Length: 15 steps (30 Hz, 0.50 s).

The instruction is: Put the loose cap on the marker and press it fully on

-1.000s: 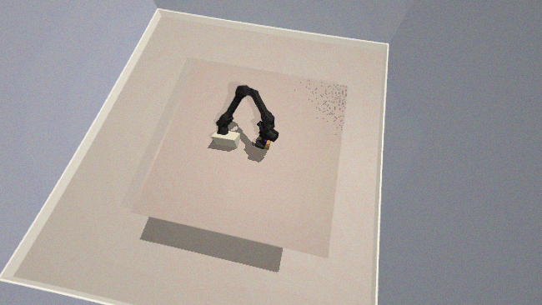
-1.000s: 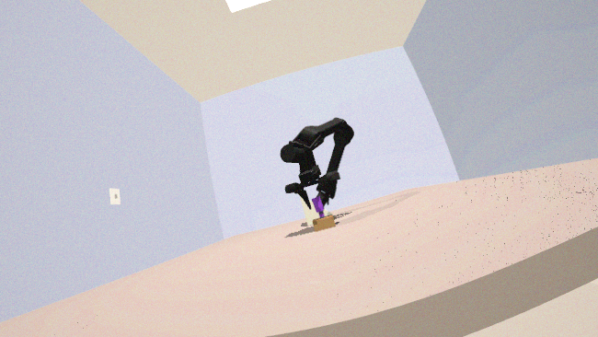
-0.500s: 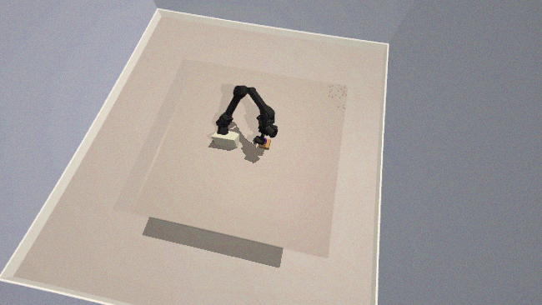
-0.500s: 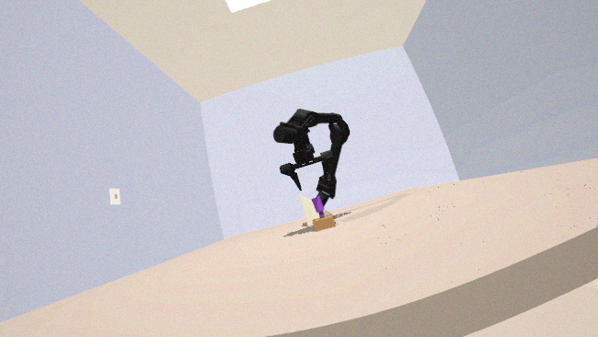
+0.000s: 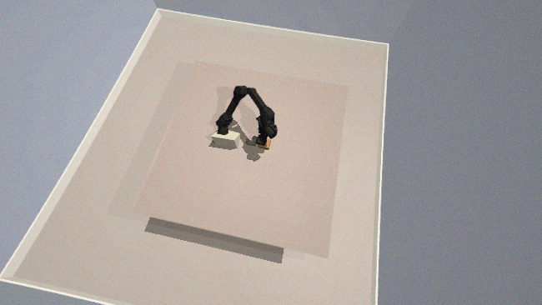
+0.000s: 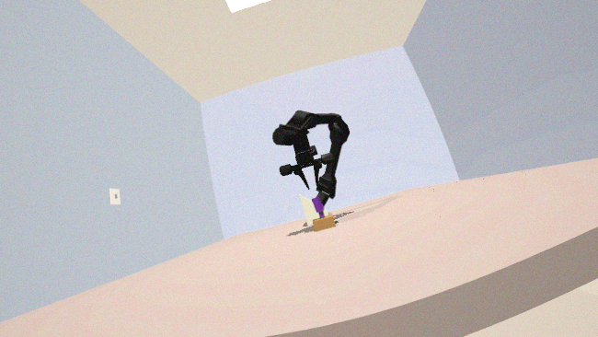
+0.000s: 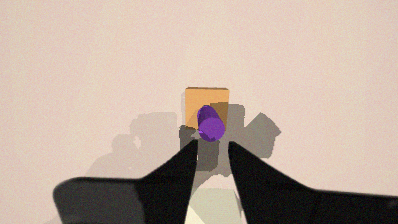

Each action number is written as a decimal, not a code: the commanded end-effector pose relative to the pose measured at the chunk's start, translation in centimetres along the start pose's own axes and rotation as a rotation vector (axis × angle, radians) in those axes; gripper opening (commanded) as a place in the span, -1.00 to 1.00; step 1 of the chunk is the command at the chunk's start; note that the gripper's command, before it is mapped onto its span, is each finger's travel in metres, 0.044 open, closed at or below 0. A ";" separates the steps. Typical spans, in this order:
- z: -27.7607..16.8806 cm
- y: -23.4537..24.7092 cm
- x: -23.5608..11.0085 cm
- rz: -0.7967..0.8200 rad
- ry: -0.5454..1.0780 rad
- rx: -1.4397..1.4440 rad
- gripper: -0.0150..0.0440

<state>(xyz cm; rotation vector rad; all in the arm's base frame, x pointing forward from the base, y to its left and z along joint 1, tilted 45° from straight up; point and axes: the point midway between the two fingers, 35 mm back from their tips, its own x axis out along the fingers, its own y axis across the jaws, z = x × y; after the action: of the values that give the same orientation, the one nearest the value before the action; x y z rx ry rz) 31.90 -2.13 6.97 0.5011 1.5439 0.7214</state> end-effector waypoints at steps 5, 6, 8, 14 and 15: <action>0.0 -0.1 0.1 0.001 0.002 -0.006 -0.49; 0.0 -0.1 0.1 0.001 0.002 -0.006 -0.49; 0.0 -0.1 0.1 0.001 0.002 -0.006 -0.49; 0.0 -0.1 0.2 0.001 0.002 -0.006 -0.49; 0.0 -0.1 0.3 0.001 0.002 -0.006 -0.49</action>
<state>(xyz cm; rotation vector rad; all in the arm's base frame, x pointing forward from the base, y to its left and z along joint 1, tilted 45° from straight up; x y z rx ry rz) 31.87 -2.11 6.89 0.4985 1.5426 0.7248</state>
